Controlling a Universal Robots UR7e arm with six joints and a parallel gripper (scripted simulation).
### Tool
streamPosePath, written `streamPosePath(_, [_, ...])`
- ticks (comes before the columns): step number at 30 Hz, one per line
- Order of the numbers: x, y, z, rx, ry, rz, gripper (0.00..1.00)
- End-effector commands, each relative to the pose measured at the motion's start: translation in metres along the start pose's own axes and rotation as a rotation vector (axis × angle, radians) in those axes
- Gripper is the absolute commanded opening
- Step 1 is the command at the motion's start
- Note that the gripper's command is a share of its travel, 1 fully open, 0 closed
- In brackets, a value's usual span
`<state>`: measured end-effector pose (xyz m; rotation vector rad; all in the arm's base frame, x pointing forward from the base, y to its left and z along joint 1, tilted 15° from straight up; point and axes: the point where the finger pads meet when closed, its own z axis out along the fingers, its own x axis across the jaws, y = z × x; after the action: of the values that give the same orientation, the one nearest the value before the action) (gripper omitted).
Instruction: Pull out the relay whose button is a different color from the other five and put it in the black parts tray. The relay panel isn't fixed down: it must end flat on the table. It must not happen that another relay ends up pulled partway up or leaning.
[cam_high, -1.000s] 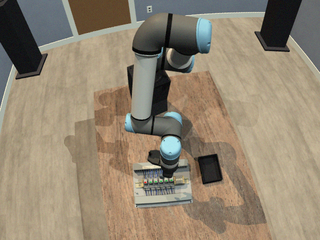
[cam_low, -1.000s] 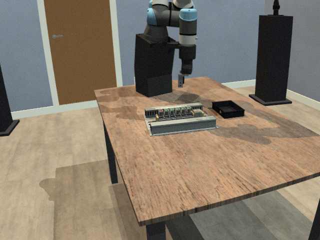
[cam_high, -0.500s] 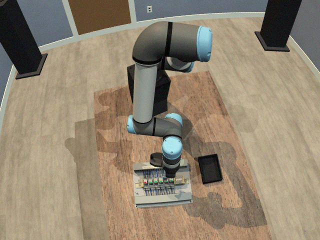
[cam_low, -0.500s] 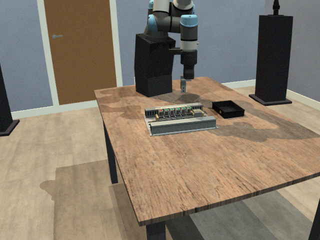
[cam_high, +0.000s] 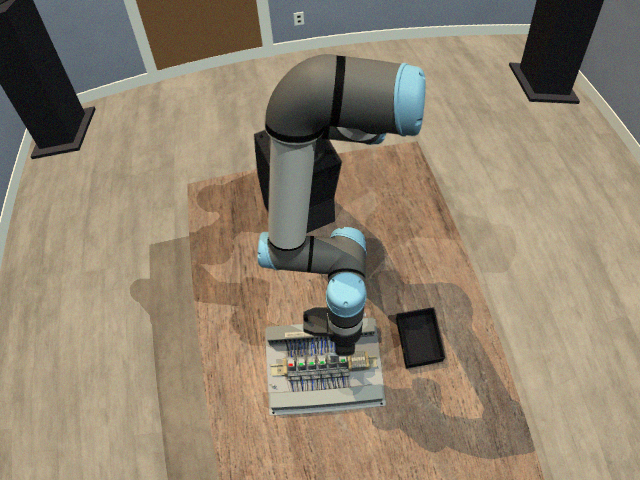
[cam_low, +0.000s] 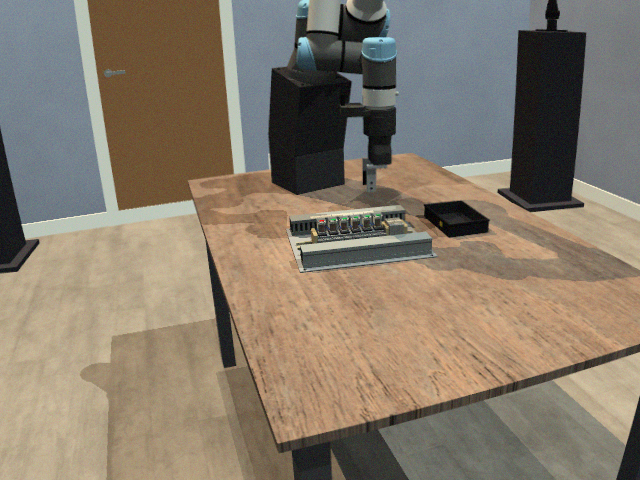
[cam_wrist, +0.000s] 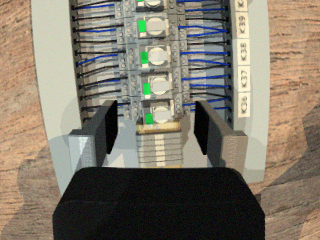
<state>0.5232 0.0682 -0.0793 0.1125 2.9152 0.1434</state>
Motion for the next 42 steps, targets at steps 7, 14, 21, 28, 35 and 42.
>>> streamPosePath(7, [0.0016,0.0038,0.0081,-0.006,-0.01,-0.056,0.98])
streamPosePath(14, [0.0022,0.0049,0.0104,-0.007,-0.012,-0.072,0.98])
streamPosePath(21, [0.0026,0.0055,0.0117,-0.008,-0.013,-0.081,0.98])
streamPosePath(28, [0.0027,0.0056,0.012,-0.008,-0.014,-0.083,0.98])
streamPosePath(35, [0.0027,0.0056,0.012,-0.008,-0.014,-0.083,0.98])
streamPosePath(42, [0.0027,0.0056,0.012,-0.008,-0.014,-0.083,0.98])
